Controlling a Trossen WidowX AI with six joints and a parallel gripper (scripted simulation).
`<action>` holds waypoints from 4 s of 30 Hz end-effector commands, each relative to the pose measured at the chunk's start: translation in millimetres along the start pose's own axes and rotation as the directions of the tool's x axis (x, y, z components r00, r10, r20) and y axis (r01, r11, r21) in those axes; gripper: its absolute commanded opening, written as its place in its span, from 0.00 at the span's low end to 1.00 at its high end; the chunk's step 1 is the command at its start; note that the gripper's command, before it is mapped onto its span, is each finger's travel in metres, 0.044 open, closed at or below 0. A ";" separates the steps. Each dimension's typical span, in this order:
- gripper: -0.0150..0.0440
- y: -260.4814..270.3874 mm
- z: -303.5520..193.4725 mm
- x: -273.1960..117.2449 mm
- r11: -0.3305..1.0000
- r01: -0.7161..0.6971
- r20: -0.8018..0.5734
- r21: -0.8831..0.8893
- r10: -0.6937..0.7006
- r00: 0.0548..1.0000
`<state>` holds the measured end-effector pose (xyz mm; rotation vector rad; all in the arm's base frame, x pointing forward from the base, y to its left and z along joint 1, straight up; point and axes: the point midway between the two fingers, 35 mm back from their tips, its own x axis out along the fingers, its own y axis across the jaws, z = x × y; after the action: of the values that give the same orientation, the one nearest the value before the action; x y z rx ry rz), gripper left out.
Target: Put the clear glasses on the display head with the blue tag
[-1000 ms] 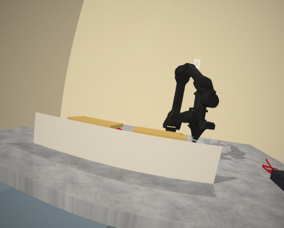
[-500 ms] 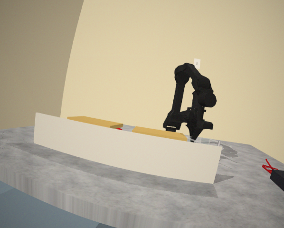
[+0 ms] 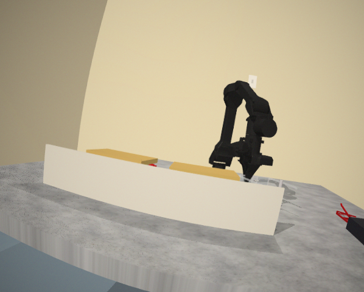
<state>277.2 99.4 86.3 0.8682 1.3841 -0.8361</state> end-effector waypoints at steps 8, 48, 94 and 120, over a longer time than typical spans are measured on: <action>0.25 0.2 -5.6 -3.3 1.000 -0.004 0.001 0.000 0.004 1.000; 0.25 -34.8 -58.2 -91.7 0.943 -0.222 0.299 0.249 0.143 0.944; 0.25 -73.3 -93.7 -138.3 0.583 -0.679 0.436 0.446 0.522 0.733; 0.25 -62.1 -53.5 -121.5 0.720 -0.547 0.476 0.428 0.335 0.813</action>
<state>189.4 121.0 209.2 1.3830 0.5198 -0.9305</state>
